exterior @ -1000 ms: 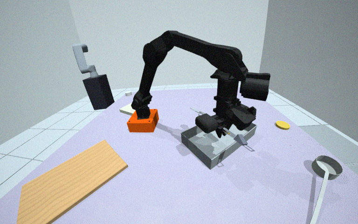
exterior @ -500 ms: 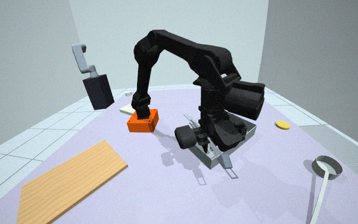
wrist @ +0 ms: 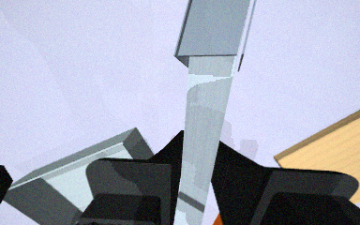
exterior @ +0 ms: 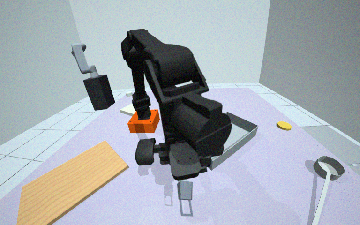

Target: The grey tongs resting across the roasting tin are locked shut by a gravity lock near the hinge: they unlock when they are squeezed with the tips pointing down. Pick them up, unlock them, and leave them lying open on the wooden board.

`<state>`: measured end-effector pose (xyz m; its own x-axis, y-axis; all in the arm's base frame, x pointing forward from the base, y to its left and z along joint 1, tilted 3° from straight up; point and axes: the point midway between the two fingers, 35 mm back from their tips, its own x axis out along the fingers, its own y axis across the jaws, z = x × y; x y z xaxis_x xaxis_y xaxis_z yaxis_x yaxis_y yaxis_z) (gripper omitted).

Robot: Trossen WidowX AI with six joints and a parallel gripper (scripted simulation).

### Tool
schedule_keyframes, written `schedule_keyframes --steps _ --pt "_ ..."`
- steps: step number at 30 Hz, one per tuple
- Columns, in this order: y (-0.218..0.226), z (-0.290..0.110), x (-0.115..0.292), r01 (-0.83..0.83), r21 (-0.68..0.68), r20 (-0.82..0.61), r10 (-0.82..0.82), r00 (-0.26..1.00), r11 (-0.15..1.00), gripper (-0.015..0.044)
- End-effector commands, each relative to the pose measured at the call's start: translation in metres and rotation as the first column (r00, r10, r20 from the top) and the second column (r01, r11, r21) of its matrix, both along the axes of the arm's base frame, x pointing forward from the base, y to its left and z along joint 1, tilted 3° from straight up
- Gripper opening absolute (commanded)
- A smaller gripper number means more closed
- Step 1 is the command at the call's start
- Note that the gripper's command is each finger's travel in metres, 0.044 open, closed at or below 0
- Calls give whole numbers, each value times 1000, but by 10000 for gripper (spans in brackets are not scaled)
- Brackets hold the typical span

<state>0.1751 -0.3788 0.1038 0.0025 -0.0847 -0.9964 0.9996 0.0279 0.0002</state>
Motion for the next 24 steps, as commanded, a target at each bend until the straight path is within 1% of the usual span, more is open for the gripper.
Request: schedule_keyframes --steps 1,15,20,24 --pt "-9 3 -24 40 -2 10 -40 999 999 -150" --pt "-30 9 -118 214 -6 15 -214 977 977 -150" --pt "-31 9 -126 228 -6 15 -228 974 974 -150" --pt "-32 9 -146 262 -5 16 -262 965 965 -150"
